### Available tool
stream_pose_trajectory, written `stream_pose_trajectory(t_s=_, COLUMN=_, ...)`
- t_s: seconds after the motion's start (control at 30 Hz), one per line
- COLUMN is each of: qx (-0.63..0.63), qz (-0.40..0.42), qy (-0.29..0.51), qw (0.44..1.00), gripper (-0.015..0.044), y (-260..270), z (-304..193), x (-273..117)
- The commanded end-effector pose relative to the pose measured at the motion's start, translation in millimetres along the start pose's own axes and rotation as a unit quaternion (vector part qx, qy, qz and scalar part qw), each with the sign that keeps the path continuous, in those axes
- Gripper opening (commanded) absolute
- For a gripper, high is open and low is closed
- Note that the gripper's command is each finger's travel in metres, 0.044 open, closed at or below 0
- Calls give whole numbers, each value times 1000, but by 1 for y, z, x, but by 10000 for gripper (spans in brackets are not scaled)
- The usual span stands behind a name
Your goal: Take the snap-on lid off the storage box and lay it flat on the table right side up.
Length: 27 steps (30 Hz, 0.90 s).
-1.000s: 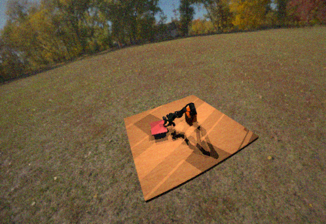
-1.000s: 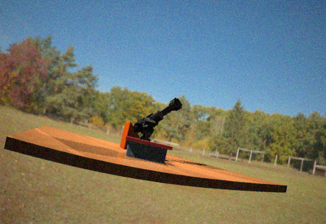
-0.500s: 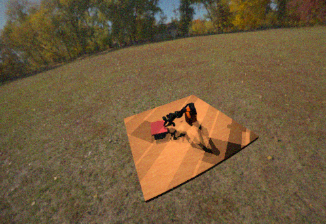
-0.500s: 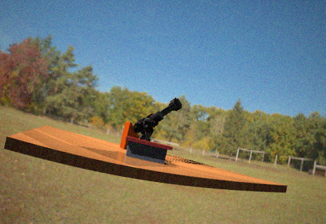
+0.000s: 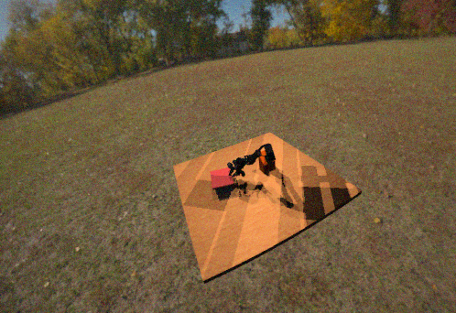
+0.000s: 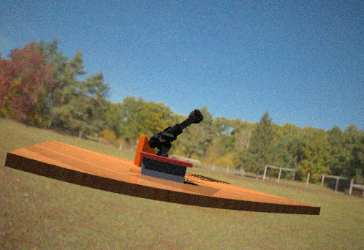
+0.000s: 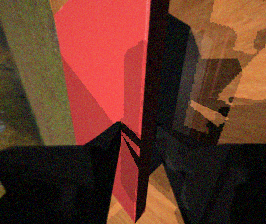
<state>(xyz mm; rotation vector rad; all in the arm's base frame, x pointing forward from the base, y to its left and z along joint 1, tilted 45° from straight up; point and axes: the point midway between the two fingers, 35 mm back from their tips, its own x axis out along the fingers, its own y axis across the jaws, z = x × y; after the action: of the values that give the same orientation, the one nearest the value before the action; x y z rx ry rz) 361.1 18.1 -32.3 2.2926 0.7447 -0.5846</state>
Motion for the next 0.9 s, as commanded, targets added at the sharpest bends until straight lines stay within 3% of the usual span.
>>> stream_pose_trajectory(t_s=0.0, qx=-1, qz=0, qy=0, qw=1000, gripper=0, y=1, z=0, x=-1)
stream_pose_trajectory(t_s=0.87, qx=-1, qz=0, qy=0, qw=1000, gripper=0, y=5, z=0, x=-5)
